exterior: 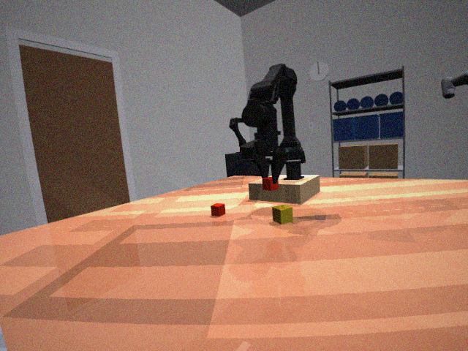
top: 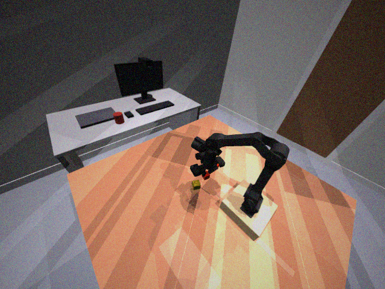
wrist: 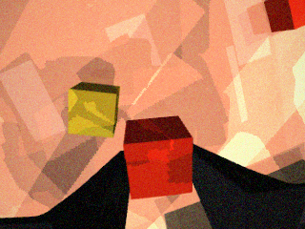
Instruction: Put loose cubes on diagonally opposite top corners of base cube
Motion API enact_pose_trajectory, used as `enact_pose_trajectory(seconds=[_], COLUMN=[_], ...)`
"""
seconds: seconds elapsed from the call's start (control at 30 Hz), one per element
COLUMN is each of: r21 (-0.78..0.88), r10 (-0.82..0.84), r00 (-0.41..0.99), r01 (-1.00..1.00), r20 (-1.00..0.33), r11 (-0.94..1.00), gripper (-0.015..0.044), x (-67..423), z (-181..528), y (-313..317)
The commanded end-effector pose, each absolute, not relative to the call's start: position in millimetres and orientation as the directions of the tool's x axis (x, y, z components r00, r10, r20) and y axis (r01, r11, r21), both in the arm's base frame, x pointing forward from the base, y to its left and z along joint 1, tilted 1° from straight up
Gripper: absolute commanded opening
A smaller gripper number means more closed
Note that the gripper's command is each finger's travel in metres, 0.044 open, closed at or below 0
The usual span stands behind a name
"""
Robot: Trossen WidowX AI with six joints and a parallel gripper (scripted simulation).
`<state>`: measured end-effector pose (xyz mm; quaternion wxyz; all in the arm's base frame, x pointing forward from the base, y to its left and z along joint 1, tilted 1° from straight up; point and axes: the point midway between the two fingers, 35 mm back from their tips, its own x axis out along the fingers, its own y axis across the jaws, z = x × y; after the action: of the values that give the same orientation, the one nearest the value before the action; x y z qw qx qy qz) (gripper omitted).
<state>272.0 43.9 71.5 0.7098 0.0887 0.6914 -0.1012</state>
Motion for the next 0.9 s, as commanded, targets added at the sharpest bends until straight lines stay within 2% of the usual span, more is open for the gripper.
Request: enact_pose_trajectory(seconds=[0.0, 0.33, 0.87], r21=[-0.018, -0.012, -0.012], r10=[-0.020, -0.007, -0.006], r00=[0.022, 0.021, 0.021], r01=[0.085, -0.269, -0.275], r20=[-1.000, -1.000, -1.000], r11=[0.996, 0.963, 0.961], gripper=[0.0105, 0.0105, 0.0105], x=[275, 276, 276], z=[66, 58, 57], y=[56, 81, 81])
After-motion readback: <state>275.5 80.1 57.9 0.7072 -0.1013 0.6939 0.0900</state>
